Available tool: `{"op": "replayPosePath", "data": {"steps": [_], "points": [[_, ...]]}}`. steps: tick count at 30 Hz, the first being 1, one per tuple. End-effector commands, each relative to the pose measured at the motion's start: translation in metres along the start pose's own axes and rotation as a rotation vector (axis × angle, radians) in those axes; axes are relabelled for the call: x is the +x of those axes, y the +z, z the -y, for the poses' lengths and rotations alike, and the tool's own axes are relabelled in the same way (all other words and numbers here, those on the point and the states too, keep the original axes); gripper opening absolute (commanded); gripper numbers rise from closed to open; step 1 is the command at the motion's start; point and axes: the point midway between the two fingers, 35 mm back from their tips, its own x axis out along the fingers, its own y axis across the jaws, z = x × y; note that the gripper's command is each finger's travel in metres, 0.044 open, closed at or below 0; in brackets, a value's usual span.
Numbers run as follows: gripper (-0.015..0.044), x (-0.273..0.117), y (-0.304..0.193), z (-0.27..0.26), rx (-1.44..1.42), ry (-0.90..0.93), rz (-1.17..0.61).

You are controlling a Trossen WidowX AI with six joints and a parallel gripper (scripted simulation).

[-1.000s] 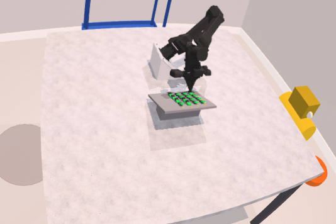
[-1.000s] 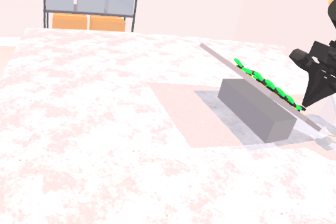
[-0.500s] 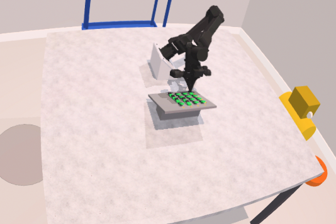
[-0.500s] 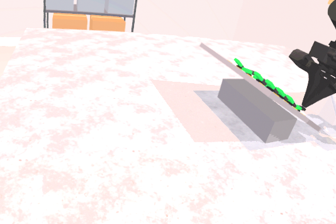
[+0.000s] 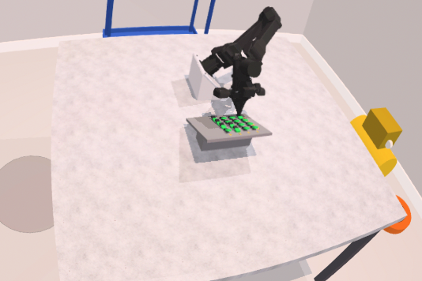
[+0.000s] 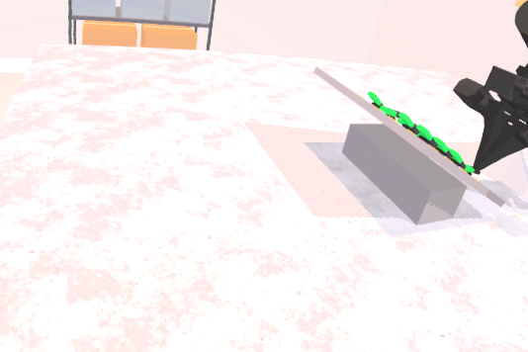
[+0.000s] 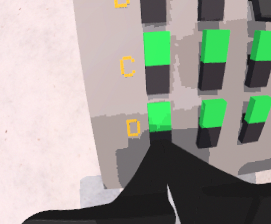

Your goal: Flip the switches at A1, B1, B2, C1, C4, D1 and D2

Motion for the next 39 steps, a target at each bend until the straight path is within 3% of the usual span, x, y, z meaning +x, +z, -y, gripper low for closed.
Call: {"op": "replayPosePath", "data": {"steps": [1, 22, 31, 39], "points": [[0.0000, 0.001, 0.000, 0.001, 0.004, -0.005, -0.001], [0.0000, 0.004, 0.000, 0.001, 0.004, -0.005, -0.001], [0.0000, -0.060, 0.002, 0.002, 0.005, -0.008, -0.029], [0.0000, -0.062, 0.012, 0.017, 0.004, -0.009, -0.029]]}}
